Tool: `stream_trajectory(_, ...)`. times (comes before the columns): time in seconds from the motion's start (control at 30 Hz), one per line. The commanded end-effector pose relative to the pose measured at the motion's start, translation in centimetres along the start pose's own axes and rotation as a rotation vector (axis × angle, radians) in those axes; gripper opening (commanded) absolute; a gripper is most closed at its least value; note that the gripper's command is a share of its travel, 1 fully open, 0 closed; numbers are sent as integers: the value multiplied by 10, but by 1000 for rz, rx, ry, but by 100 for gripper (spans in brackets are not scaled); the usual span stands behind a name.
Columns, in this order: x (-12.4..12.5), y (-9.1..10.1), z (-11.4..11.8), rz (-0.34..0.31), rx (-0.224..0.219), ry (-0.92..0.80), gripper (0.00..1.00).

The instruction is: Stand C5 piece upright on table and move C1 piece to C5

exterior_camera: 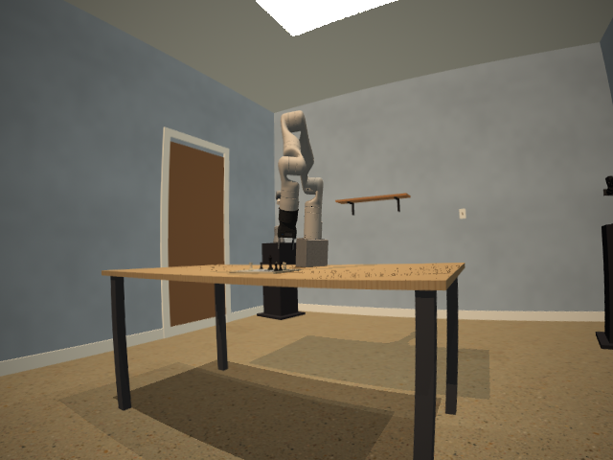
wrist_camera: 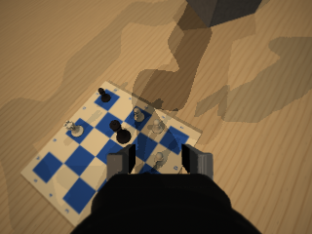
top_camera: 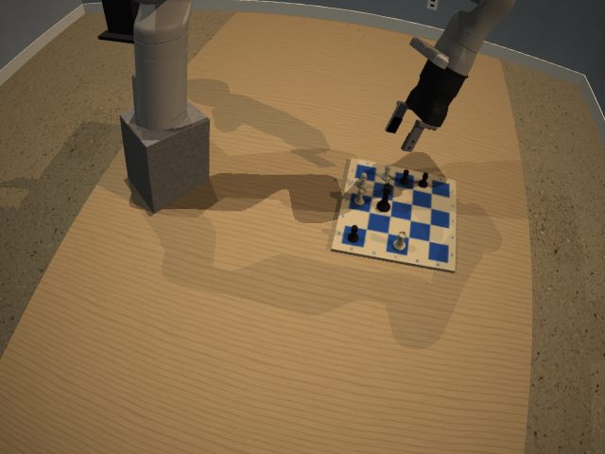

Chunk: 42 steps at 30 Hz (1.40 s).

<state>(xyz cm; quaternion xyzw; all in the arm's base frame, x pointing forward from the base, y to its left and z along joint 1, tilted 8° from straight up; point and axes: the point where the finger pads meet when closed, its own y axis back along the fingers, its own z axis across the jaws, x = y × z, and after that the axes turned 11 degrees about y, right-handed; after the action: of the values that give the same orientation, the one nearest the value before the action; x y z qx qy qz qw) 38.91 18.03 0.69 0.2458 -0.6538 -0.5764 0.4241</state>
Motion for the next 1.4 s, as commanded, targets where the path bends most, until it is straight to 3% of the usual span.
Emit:
stream_trajectory(0.0,26,6,-38,-77,-43,-175,100)
stream_trajectory(0.33,55,6,-77,-206,-120,-491,100)
stream_trajectory(1.37,72,7,-98,-268,-151,-653,100)
